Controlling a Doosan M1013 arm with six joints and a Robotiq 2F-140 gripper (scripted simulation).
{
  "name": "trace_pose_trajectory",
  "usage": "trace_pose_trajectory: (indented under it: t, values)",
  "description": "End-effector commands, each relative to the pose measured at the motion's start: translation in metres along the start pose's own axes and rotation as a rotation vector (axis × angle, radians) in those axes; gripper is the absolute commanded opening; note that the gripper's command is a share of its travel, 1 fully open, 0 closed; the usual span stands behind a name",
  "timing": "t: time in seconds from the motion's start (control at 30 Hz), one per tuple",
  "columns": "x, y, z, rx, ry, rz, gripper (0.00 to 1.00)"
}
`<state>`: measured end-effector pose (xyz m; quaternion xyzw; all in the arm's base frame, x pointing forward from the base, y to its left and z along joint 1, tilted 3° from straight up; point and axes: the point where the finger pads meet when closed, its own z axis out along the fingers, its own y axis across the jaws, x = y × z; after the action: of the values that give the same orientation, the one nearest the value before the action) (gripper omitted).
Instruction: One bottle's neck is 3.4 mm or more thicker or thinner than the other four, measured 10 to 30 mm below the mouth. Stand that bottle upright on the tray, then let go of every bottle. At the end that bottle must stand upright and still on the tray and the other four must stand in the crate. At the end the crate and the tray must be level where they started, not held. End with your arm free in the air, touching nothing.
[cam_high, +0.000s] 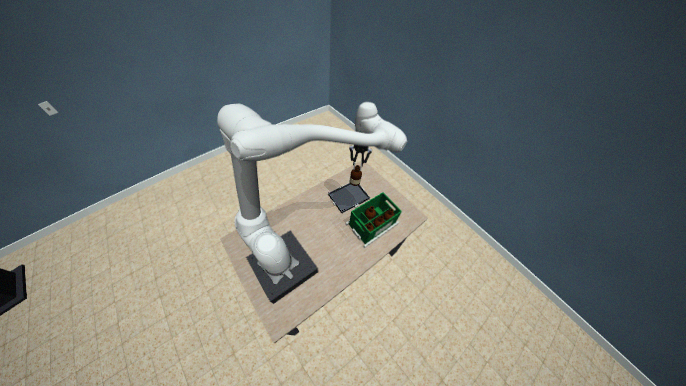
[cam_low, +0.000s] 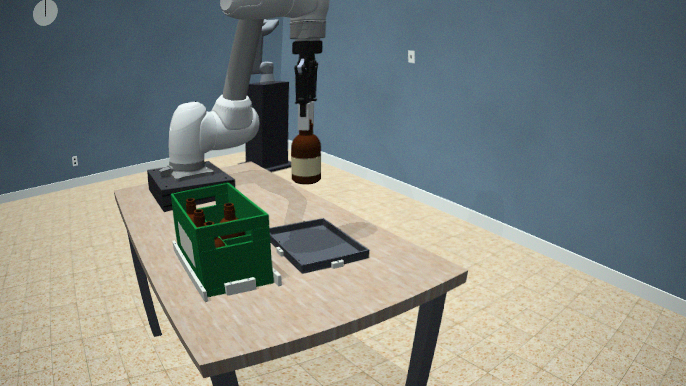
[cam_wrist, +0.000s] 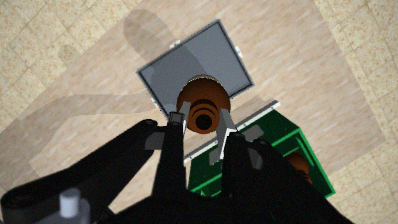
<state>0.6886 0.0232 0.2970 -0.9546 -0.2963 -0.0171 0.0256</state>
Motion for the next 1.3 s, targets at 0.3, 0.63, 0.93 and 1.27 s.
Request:
trace_pose_trajectory:
  t: [0.3,0.63,0.93,1.27]
  values:
    - [0.004,-0.012,0.002,-0.004,-0.004,0.004,0.0]
    - [0.006,-0.017,0.002,-0.004,-0.004,0.004,0.0]
    - [0.008,-0.021,0.002,-0.004,-0.004,0.004,0.0]
    - [0.009,-0.023,0.002,-0.004,-0.004,0.004,0.0]
